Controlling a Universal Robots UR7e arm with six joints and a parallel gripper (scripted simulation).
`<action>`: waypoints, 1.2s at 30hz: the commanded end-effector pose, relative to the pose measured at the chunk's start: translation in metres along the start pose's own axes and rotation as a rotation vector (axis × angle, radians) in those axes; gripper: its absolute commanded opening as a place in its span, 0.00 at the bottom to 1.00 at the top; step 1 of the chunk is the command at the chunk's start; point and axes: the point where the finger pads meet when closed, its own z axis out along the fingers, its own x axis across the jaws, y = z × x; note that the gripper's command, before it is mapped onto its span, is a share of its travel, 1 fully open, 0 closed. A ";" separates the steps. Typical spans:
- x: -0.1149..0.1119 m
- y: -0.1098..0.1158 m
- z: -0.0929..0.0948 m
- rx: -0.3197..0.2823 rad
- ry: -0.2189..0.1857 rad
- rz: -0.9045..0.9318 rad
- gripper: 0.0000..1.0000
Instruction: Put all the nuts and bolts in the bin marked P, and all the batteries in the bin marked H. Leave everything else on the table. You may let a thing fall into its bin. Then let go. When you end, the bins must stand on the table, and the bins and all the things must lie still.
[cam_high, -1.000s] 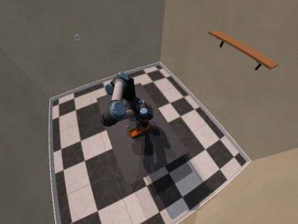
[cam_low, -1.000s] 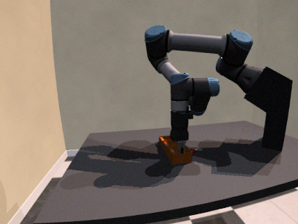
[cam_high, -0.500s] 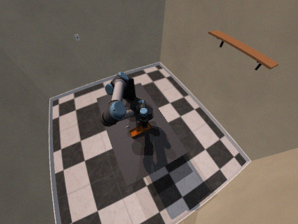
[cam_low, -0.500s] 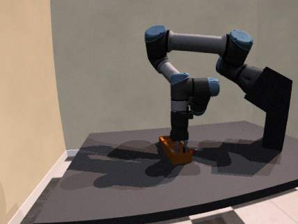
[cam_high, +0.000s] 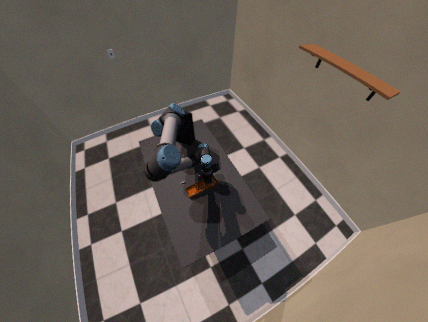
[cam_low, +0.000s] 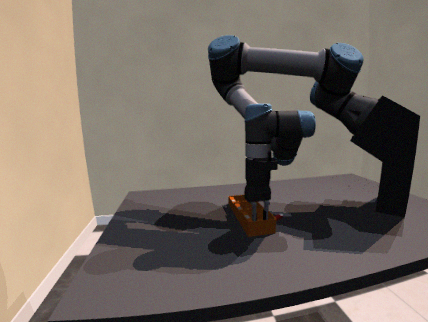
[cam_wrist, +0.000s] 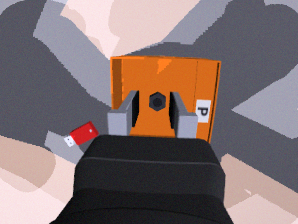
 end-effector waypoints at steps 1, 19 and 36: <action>0.000 0.000 -0.006 0.000 0.001 0.000 0.64; 0.000 0.000 -0.026 0.000 0.001 0.000 0.64; 0.000 0.000 -0.048 0.000 0.001 0.000 0.64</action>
